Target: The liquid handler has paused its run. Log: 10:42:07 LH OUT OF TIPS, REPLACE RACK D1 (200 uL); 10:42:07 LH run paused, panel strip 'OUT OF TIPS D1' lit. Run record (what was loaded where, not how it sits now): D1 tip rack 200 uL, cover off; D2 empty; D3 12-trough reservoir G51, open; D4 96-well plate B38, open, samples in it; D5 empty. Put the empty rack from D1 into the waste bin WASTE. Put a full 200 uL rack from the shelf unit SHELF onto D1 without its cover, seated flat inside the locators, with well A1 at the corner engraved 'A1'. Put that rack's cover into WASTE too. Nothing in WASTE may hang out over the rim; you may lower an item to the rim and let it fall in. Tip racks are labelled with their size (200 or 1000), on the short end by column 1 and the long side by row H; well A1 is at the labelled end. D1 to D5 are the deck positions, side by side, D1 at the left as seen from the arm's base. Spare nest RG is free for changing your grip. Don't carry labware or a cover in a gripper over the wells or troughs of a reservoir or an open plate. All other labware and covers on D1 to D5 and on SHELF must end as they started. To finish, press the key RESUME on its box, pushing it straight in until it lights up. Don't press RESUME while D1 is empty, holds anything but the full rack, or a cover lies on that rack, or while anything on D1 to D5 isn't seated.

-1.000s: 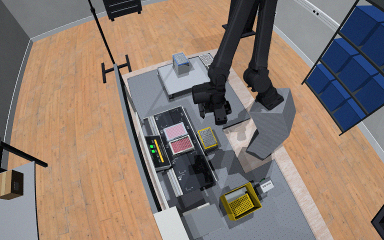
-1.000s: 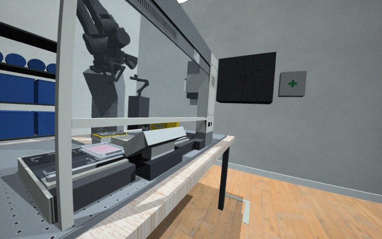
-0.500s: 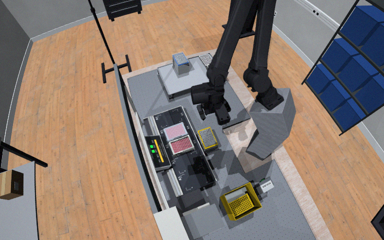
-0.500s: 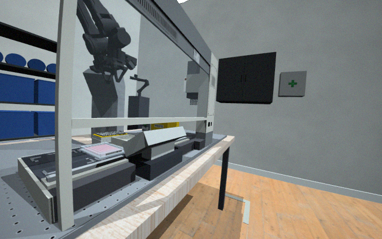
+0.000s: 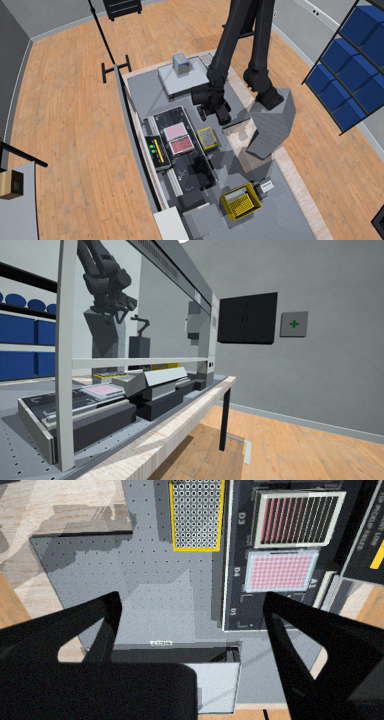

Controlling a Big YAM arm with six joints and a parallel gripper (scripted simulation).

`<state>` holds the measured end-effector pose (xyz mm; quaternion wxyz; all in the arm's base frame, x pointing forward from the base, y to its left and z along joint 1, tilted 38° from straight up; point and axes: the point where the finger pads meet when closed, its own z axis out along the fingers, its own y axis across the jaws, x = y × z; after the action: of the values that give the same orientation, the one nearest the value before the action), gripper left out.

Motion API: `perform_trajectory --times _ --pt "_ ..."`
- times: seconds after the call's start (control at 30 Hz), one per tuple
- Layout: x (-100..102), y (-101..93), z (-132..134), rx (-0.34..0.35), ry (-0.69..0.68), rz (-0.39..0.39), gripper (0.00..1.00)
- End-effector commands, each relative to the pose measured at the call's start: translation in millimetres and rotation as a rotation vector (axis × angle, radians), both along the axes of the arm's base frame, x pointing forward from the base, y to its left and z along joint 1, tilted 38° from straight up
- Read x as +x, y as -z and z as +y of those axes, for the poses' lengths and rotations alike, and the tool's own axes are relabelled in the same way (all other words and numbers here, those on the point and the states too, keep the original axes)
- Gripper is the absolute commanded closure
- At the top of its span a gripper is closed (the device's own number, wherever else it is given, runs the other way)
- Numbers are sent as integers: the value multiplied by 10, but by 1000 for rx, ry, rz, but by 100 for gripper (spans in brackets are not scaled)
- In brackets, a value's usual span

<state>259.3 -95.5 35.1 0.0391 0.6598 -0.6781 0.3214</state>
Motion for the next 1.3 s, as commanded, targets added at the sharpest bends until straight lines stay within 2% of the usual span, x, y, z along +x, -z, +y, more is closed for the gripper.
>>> perform_trajectory --times 0.0,1.27 --pt "58 28 -56 -5 -5 -4 0" --pt "288 463 -341 -7 -5 -9 0"
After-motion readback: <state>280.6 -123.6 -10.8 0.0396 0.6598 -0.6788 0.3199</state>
